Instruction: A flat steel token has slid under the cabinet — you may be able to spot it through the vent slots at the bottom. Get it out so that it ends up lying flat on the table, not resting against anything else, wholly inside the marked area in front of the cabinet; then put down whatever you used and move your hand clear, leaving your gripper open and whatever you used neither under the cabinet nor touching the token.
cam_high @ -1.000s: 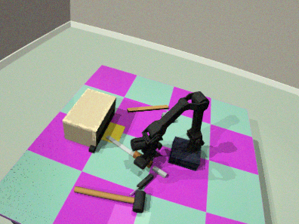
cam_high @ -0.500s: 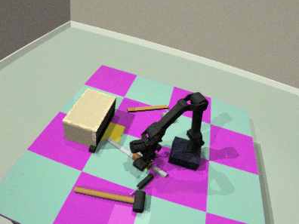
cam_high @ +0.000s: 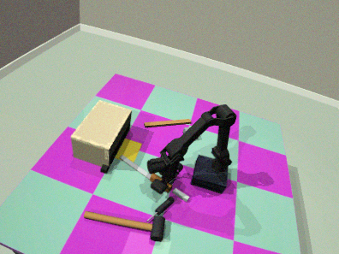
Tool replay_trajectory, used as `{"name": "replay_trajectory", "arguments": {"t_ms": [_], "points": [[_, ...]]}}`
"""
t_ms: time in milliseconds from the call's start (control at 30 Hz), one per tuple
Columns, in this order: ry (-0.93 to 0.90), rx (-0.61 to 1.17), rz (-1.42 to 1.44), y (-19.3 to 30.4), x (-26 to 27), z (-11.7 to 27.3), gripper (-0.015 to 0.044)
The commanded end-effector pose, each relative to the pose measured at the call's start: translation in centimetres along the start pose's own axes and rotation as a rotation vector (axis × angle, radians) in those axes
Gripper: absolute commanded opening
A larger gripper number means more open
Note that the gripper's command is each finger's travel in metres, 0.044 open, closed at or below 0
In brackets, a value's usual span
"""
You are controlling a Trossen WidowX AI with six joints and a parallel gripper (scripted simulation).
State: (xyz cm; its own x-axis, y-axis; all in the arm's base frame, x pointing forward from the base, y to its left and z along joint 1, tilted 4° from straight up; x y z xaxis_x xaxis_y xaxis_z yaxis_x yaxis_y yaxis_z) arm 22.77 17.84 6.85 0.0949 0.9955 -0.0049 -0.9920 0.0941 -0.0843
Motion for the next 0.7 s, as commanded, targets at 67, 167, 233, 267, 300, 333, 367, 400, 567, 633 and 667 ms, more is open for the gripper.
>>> {"name": "replay_trajectory", "arguments": {"t_ms": [67,167,233,267,300,333,367,400,567,633,667], "points": [[-0.002,0.000,0.000,0.01,-0.03,-0.07,0.0270],[-0.002,0.000,0.000,0.02,-0.03,-0.09,0.0270],[-0.002,0.000,0.000,0.06,-0.03,-0.18,0.0270],[-0.002,0.000,-0.001,0.09,-0.03,-0.26,0.0270],[-0.002,0.000,-0.001,0.13,-0.03,-0.34,0.0270],[-0.002,0.000,-0.001,0.16,-0.03,-0.41,0.0270],[-0.002,0.000,-0.001,0.18,-0.03,-0.45,0.0270],[-0.002,-0.002,0.000,0.04,0.00,-0.19,0.0244],[-0.002,-0.002,0.000,0.04,0.00,-0.19,0.0131],[-0.002,-0.002,0.000,0.04,0.00,-0.19,0.0118],[-0.002,-0.002,0.000,0.04,0.00,-0.19,0.0111]]}}
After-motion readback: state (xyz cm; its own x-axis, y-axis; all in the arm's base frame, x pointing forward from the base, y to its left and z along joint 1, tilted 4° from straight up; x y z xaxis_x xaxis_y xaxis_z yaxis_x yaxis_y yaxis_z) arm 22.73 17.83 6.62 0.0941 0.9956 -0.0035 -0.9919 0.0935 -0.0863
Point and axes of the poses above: the point midway between the two fingers, 35 mm back from their tips, its own z axis back along the fingers, its own x axis across the jaws, y = z × x, the point moved 7 cm from there along z, back along the fingers, and after that the axes turned 12 degrees about z, right-handed, at the moved point
